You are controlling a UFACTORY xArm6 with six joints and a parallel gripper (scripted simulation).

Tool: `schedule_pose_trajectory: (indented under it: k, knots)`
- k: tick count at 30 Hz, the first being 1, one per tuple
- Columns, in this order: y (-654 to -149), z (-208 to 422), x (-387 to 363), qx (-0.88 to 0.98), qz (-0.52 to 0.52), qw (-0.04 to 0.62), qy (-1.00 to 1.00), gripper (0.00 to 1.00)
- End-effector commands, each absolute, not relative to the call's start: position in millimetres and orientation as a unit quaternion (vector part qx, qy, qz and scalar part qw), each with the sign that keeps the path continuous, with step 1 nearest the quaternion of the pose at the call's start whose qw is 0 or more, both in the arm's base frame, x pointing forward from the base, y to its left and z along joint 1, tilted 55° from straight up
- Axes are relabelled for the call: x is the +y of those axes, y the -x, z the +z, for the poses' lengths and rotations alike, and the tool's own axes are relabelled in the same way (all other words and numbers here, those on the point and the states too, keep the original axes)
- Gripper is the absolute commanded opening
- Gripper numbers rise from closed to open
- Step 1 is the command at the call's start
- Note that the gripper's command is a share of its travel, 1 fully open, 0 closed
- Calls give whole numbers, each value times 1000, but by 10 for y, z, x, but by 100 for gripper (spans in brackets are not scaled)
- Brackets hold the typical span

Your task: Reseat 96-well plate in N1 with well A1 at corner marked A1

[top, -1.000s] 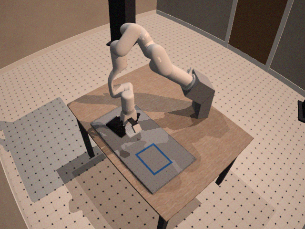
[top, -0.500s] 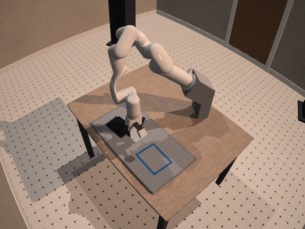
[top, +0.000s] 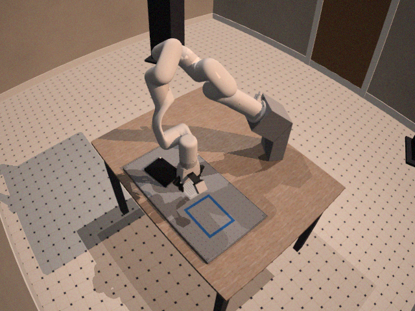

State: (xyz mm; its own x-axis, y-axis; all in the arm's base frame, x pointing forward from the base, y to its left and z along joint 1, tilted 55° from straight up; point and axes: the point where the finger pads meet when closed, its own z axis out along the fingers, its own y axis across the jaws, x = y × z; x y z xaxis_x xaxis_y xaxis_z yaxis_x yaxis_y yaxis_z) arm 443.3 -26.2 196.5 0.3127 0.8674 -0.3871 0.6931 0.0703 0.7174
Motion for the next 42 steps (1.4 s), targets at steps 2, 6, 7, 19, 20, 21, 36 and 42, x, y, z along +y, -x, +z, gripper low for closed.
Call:
schedule_pose_trajectory:
  k: [2, 6, 7, 19, 20, 21, 36, 42]
  knots:
    - [-4475, 1920, -166, 577, 98, 449, -675, 0]
    - [-4513, 1859, -54, 577, 98, 449, -675, 0]
    - [-4522, 1844, -25, 577, 98, 449, -675, 0]
    - [-4618, 1691, 256, 577, 98, 449, -675, 0]
    - [-4628, 1676, 284, 577, 98, 449, -675, 0]
    - [-4637, 1661, 313, 577, 98, 449, -675, 0]
    - [-4761, 1463, 679, 577, 98, 449, -675, 0]
    - [-4818, 1371, 848, 577, 98, 449, -675, 0]
